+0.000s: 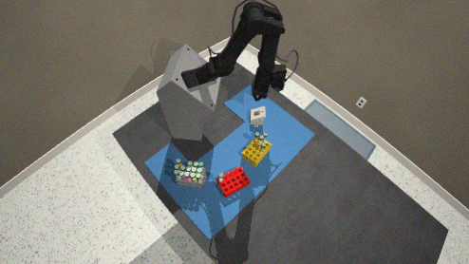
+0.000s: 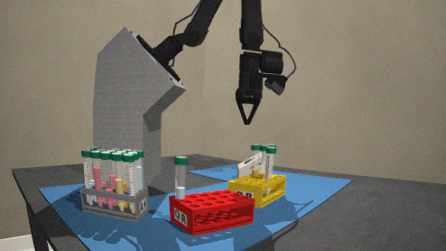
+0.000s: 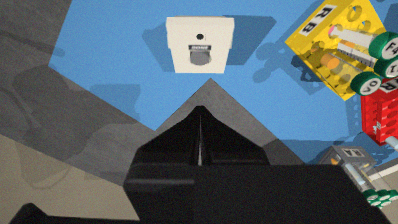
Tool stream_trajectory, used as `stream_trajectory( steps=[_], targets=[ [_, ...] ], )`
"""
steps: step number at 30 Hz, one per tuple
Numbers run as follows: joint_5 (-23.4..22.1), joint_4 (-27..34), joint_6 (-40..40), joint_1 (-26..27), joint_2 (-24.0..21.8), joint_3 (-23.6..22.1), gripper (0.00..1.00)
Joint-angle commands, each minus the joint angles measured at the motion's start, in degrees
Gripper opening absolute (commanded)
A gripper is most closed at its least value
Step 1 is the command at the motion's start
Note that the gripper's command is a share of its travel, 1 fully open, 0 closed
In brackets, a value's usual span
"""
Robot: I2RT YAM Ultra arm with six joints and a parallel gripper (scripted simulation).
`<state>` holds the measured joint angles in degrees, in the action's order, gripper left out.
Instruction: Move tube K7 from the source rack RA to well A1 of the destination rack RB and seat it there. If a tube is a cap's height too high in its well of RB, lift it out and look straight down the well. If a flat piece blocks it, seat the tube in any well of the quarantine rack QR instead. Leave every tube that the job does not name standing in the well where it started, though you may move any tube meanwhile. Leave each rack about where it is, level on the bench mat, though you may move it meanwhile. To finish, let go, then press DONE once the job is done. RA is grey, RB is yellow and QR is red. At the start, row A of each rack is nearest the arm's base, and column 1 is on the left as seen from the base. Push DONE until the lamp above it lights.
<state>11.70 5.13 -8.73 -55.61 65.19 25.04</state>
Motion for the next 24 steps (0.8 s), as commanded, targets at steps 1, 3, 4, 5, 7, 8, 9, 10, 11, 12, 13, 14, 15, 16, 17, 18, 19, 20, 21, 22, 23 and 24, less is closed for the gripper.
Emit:
stream_trajectory(
  steps=[1,3,4,5,7,8,9,10,11,12,13,14,15,16,17,18,19,20,21,22,23,24],
  targets=[
    [-0.37,-2.77,0.16,0.81,1.14,-1.60,0.00],
    [-0.37,-2.77,0.16,0.81,1.14,-1.60,0.00],
    [-0.60,-3.21,0.47,0.60,1.57,0.95,0.00],
    [-0.66,-3.69,0.61,1.02,2.27,1.18,0.00],
    [-0.83,-4.86,0.78,1.26,3.83,1.61,0.00],
    [-0.91,-5.50,0.86,1.37,4.67,1.82,0.00],
    [-0.99,-6.17,0.94,1.49,5.55,2.04,0.00],
    [-1.06,-6.86,1.01,1.59,6.43,2.24,0.00],
    [-1.14,-7.55,1.08,1.70,7.31,2.43,0.00],
    [-1.21,-8.23,1.15,1.80,8.17,2.62,0.00],
    [-1.28,-8.89,1.22,1.90,9.00,2.79,0.00],
    [-1.35,-9.54,1.29,1.99,9.81,2.97,0.00],
    [-1.42,-10.16,1.36,2.09,10.60,3.14,0.00],
    [-1.49,-10.76,1.43,2.18,11.36,3.31,0.00],
    [-1.55,-11.34,1.49,2.28,12.11,3.49,0.00],
    [-1.62,-11.92,1.56,2.37,12.84,3.66,0.00],
    [-1.62,-11.92,1.56,2.37,12.84,3.66,0.00],
    [-1.62,-11.92,1.56,2.37,12.84,3.66,0.00],
    [-1.71,-12.61,1.62,2.00,13.73,3.88,0.00],
    [-1.77,-13.10,1.69,2.36,14.34,4.02,0.00],
    [-1.83,-13.62,1.76,2.66,14.99,4.15,0.00],
    [-1.91,-14.18,1.84,2.76,15.66,4.28,0.00]
  ],
)
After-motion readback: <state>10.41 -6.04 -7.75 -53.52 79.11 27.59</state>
